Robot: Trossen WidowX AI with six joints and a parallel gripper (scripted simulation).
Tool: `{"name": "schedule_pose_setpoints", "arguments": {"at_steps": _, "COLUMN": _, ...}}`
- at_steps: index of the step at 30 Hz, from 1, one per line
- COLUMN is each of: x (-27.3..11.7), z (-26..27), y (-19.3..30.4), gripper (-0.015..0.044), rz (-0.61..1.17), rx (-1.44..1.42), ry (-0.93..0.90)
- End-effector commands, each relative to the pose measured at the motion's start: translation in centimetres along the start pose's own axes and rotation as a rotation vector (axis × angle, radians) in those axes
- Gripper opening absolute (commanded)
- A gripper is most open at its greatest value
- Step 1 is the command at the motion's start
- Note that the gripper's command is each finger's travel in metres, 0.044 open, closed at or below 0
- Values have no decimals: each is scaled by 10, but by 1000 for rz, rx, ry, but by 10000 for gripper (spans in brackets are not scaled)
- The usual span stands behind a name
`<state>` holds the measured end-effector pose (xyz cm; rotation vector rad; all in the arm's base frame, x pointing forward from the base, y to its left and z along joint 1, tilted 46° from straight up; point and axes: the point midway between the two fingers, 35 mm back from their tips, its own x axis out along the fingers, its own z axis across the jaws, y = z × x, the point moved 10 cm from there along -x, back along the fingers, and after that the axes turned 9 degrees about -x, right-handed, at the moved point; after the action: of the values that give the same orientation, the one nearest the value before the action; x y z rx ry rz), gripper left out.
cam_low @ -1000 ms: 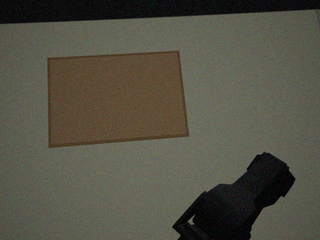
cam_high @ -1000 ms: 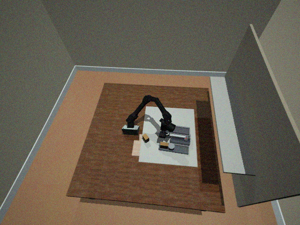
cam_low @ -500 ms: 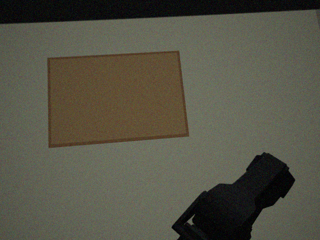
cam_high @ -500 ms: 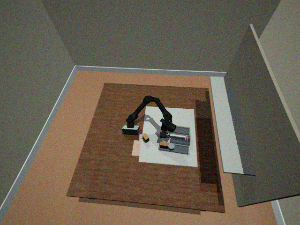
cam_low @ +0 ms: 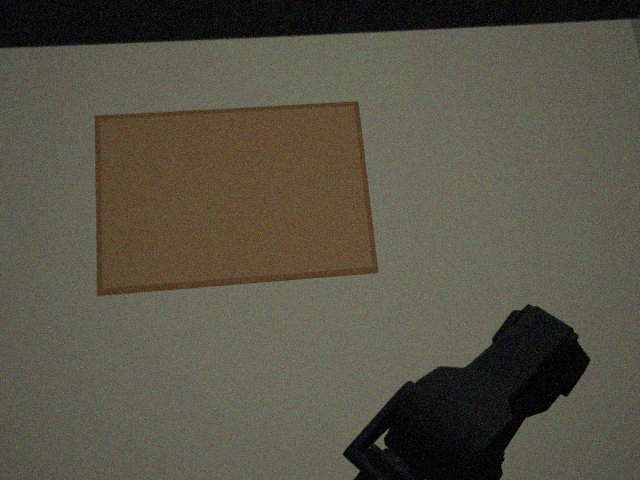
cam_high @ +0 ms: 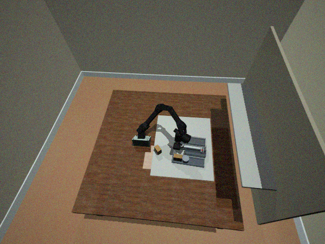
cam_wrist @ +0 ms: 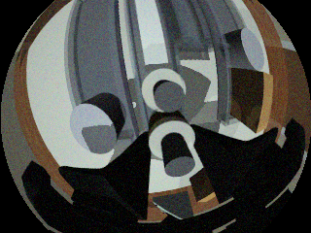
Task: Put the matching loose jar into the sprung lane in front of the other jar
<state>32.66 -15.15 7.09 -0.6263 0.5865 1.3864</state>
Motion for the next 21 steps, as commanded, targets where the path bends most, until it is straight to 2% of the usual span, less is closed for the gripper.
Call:
{"name": "schedule_pose_setpoints", "arguments": {"at_steps": 1, "x": -3, "z": 0, "y": -5, "gripper": 0, "rz": -23, "rx": -10, "ry": 2}}
{"name": "schedule_pose_setpoints", "arguments": {"at_steps": 21, "x": -3, "z": 0, "y": -6, "gripper": 0, "rz": -23, "rx": -10, "ry": 2}}
